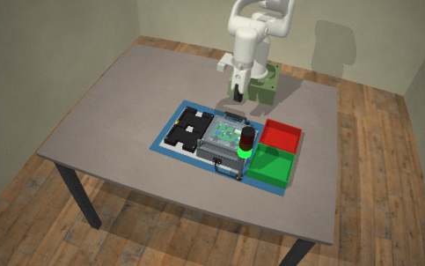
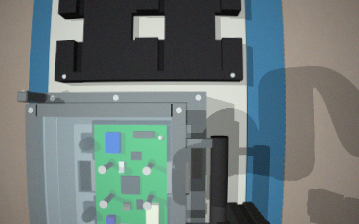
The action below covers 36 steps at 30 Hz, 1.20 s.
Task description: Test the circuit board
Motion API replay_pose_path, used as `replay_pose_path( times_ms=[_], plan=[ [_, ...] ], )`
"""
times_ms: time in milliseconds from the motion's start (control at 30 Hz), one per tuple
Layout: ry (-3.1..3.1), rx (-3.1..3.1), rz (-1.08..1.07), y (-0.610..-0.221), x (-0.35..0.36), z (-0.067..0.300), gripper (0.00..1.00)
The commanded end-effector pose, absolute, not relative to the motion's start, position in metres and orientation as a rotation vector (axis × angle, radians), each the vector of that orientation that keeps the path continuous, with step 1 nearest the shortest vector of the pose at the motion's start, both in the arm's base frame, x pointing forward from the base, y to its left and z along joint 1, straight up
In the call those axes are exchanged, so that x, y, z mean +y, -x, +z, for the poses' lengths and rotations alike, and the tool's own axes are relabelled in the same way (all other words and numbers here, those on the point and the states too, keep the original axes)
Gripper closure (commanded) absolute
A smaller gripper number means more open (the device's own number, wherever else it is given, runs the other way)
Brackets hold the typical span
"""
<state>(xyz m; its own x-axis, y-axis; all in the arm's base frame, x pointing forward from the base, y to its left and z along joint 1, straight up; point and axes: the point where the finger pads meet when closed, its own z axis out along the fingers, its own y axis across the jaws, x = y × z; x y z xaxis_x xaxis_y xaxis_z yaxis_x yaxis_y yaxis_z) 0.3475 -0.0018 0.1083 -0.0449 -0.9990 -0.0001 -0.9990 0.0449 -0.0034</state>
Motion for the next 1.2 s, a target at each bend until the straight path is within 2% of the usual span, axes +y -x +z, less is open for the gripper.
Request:
replay_pose_path(
  times_ms=[0, 1167],
  plan=[
    [2.168, 2.267, -0.008, -0.3487, -0.0018, 0.1094, 1.00],
    [2.168, 2.267, -0.008, -0.3487, -0.0018, 0.1177, 1.00]
  ],
)
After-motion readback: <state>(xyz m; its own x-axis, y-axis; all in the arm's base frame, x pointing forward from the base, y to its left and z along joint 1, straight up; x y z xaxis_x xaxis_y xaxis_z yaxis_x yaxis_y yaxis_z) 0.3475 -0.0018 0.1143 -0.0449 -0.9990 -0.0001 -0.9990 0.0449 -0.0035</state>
